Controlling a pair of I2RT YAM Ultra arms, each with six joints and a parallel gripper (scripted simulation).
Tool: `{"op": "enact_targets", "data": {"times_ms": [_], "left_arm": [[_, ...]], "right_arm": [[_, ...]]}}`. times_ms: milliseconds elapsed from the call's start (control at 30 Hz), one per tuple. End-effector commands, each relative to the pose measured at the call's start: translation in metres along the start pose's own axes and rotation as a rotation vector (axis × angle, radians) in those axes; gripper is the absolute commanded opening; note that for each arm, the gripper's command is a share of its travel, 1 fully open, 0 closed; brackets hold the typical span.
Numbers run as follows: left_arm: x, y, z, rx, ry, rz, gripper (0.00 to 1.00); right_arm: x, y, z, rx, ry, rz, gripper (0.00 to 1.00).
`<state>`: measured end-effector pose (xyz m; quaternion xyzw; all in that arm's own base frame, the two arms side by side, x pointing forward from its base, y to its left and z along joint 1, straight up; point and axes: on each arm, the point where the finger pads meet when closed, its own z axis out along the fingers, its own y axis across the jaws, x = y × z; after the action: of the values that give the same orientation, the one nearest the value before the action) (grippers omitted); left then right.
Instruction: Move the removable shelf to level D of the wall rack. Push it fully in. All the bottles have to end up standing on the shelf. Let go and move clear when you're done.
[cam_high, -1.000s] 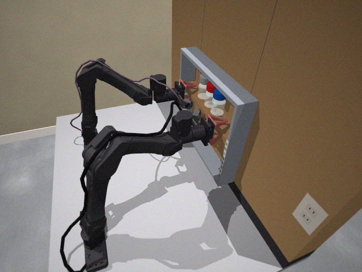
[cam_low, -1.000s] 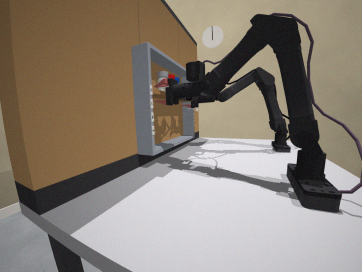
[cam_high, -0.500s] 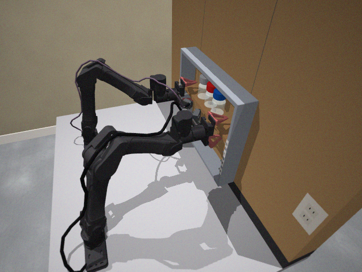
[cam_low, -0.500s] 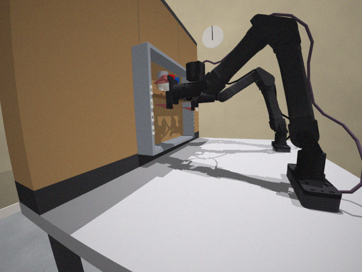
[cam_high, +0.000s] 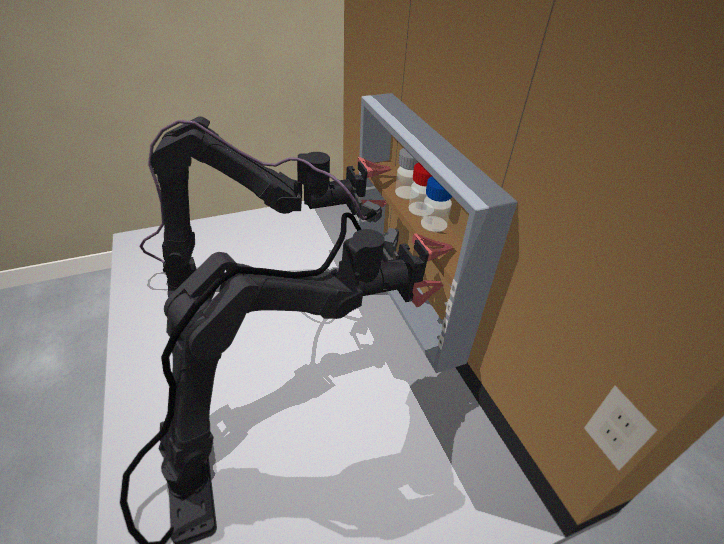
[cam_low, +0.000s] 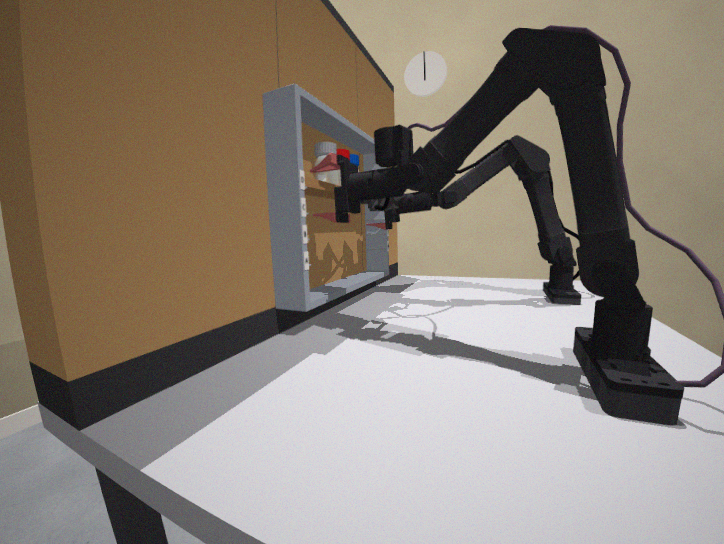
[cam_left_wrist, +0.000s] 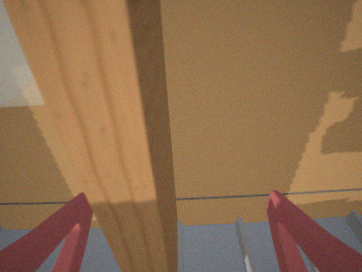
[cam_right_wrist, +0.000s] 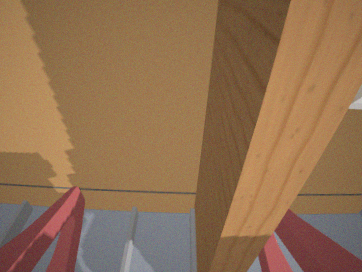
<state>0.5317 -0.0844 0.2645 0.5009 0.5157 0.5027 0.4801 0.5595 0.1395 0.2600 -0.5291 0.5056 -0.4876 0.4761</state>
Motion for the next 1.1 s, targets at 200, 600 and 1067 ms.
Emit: {"op": "enact_targets", "data": {"times_ms": [200, 600, 1067], "left_arm": [[0.002, 0.014, -0.015, -0.034, 0.002, -0.009, 1.0], [0.002, 0.014, -0.03, -0.034, 0.002, -0.009, 1.0], [0.002, 0.013, -0.045, -0.034, 0.002, -0.009, 1.0]], "right_arm": [[0.002, -0.032, -0.019, 0.071, 0.001, 0.035, 1.0], [0.002, -0.031, -0.035, 0.071, 0.001, 0.035, 1.0], [0.002, -0.03, -0.05, 0.071, 0.001, 0.035, 1.0]]}}
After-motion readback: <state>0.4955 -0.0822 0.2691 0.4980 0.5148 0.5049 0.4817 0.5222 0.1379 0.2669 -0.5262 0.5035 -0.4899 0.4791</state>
